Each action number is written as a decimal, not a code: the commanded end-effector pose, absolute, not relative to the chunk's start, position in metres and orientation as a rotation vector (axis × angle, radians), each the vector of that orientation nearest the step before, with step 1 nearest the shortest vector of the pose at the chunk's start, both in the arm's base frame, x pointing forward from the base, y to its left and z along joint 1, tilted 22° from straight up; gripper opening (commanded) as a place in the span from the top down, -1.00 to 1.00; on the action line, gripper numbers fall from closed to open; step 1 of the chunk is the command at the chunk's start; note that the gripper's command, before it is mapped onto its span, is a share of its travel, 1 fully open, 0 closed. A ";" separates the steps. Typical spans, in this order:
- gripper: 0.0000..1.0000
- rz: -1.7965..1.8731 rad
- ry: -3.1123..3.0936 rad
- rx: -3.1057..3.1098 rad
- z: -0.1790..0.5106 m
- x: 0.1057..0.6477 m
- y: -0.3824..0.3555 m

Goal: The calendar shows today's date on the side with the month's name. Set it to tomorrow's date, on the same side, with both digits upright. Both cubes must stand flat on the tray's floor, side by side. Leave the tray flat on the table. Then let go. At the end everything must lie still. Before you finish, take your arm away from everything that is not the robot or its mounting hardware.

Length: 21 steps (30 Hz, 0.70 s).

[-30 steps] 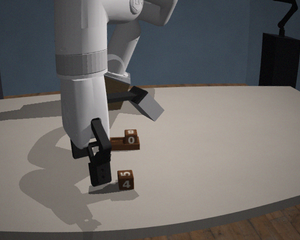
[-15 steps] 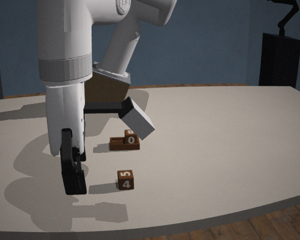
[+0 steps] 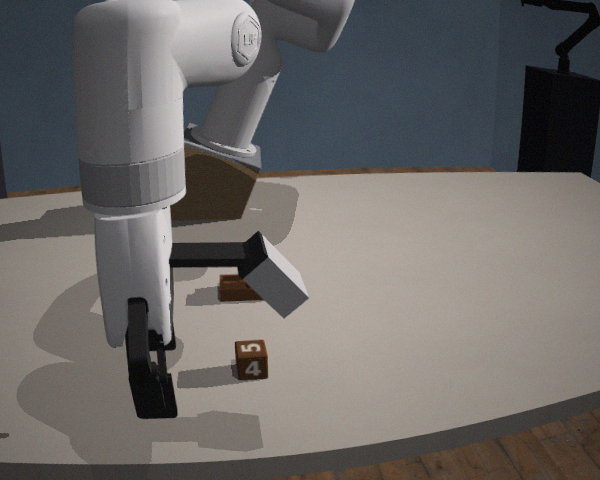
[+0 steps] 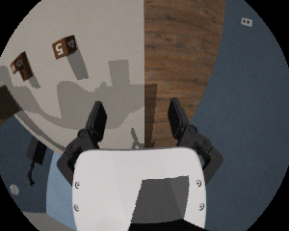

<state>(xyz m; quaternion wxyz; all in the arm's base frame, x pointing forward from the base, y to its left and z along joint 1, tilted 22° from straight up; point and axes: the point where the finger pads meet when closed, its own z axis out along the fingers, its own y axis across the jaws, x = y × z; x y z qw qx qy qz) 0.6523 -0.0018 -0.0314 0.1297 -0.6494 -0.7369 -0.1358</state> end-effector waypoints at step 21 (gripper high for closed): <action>-1.00 -0.400 -2.144 -1.890 -0.071 0.655 0.014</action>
